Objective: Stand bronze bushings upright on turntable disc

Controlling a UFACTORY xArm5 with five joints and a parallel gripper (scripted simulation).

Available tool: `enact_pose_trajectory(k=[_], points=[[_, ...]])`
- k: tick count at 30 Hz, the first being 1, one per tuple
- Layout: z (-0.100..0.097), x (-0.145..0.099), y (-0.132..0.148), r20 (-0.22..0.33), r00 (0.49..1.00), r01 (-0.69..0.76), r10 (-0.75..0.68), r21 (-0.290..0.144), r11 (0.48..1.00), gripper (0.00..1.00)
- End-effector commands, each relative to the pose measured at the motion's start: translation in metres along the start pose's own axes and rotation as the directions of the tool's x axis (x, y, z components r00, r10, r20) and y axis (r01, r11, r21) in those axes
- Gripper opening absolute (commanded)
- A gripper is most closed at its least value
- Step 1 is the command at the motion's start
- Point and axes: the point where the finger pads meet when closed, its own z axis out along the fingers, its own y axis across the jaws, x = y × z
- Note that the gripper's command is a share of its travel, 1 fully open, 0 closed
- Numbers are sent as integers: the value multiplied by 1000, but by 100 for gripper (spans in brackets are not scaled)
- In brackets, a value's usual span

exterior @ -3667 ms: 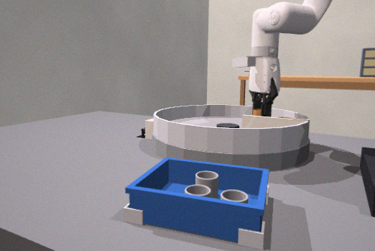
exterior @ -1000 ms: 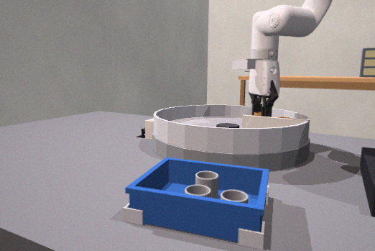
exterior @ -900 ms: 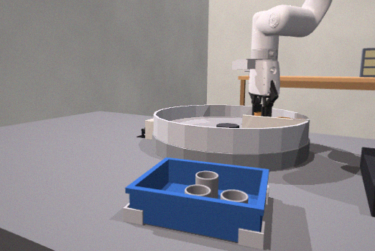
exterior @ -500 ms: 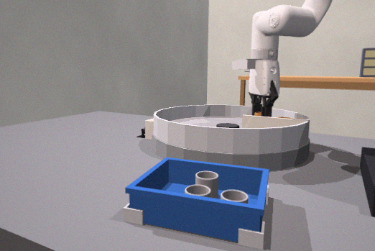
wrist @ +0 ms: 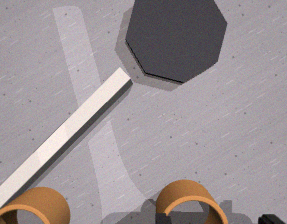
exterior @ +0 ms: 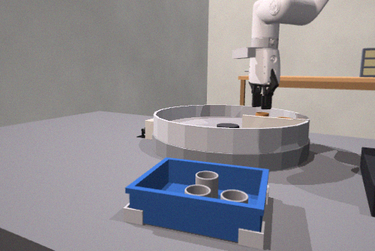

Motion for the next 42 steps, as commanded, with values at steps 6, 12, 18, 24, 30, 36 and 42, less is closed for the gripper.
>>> enact_pose_trajectory(k=[6, 12, 18, 24, 30, 36, 42], points=[[-19, 0, 0, 1, 1000, 0, 0, 2, 1000, 49], [-19, 0, 0, 1, 1000, 0, 0, 2, 1000, 49], [-19, 0, 0, 1, 1000, 0, 0, 2, 1000, 49], [-64, 0, 0, 1, 1000, 0, 0, 2, 1000, 100], [-110, -1, 0, 1, 1000, 0, 0, 2, 1000, 100], [-110, -1, 0, 1, 1000, 0, 0, 2, 1000, 100], [-110, -1, 0, 1, 1000, 0, 0, 2, 1000, 100]])
